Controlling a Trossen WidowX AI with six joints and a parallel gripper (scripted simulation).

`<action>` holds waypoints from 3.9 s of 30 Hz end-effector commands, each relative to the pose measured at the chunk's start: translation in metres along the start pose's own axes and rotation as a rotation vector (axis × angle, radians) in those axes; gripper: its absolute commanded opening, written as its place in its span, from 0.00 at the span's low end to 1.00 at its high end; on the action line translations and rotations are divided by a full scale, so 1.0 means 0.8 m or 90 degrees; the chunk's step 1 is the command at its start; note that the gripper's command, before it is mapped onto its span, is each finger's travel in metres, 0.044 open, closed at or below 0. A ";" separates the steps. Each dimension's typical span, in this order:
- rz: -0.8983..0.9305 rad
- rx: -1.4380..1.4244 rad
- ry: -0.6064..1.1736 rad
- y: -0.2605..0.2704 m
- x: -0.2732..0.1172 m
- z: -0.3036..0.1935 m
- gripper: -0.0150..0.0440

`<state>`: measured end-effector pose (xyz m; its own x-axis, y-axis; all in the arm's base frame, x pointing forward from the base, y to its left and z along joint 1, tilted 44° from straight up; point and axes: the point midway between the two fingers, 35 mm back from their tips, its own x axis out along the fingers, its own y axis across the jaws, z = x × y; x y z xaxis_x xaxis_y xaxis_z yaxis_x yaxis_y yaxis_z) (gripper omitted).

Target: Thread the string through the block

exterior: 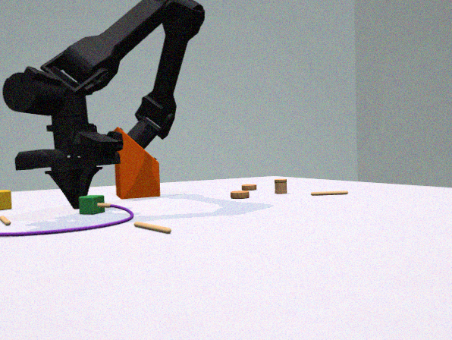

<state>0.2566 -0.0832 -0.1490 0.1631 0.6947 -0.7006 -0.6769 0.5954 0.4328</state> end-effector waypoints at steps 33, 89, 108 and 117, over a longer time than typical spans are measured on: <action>0.008 -0.006 -0.005 0.003 0.000 -0.005 0.25; 0.058 0.019 -0.005 0.009 -0.009 -0.092 0.25; 0.077 0.040 -0.007 0.015 -0.011 -0.120 0.25; 0.078 0.054 -0.007 0.018 -0.014 -0.125 0.25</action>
<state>0.1743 -0.1191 -0.1914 0.0889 0.7724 -0.6289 -0.6314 0.5320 0.5642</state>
